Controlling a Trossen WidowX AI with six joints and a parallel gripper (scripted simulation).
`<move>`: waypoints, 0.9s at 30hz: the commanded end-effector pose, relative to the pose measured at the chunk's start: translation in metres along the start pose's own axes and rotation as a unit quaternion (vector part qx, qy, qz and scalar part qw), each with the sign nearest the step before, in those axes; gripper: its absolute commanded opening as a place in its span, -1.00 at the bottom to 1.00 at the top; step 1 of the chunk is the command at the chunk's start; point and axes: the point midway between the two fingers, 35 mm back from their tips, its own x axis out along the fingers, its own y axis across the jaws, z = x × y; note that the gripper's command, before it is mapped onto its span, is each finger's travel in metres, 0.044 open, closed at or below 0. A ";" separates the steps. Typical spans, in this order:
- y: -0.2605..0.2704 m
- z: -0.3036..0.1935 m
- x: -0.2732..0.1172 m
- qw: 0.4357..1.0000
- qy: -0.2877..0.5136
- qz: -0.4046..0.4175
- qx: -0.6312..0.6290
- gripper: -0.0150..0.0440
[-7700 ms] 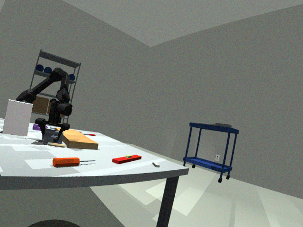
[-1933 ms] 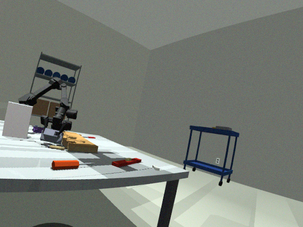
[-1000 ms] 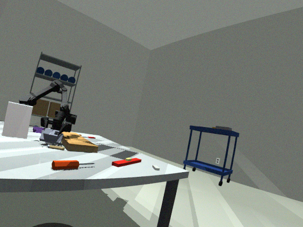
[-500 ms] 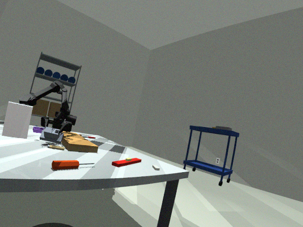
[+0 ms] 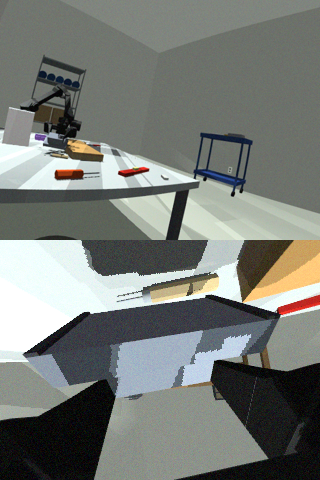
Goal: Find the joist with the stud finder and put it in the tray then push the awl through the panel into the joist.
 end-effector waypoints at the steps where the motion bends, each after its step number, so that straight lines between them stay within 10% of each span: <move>1: -0.001 0.003 0.002 1.000 0.005 -0.001 0.001 -0.49; 22: 0.001 0.031 0.011 1.000 -0.002 0.002 0.001 -0.49; 27: 0.001 0.035 0.011 1.000 -0.002 0.002 -0.004 -0.05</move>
